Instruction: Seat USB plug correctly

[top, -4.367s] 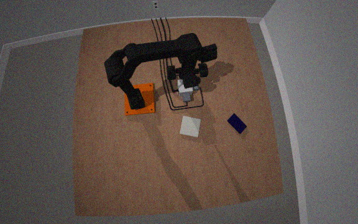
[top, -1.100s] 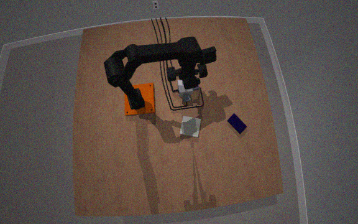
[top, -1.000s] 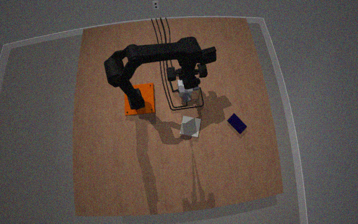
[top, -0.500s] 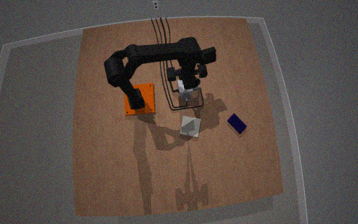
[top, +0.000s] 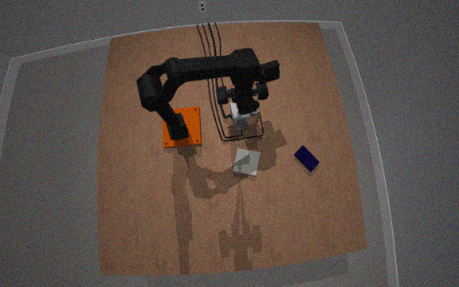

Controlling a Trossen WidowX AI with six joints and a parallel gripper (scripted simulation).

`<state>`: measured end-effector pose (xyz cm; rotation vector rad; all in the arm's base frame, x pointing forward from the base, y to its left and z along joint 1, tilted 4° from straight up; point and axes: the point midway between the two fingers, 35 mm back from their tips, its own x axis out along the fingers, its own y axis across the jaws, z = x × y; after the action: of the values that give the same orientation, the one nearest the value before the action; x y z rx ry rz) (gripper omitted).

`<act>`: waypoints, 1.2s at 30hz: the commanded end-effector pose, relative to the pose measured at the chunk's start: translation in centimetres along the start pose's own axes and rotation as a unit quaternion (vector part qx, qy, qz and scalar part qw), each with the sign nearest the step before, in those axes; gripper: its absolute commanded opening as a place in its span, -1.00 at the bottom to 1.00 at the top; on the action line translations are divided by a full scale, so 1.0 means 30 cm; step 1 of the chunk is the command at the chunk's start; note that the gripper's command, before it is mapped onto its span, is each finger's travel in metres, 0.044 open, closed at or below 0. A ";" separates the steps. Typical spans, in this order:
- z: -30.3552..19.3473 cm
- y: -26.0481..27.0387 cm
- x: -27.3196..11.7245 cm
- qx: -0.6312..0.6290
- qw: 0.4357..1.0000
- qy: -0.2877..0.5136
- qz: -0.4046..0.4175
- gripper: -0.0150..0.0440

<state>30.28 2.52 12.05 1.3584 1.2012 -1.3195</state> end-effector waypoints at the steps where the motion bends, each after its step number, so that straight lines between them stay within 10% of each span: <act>1: -0.001 -0.001 0.004 -0.002 1.000 0.002 -0.001 -0.49; 36: 0.000 -0.001 0.018 -0.002 1.000 0.002 0.000 -0.49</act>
<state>30.25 2.52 11.62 1.3588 1.2010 -1.3190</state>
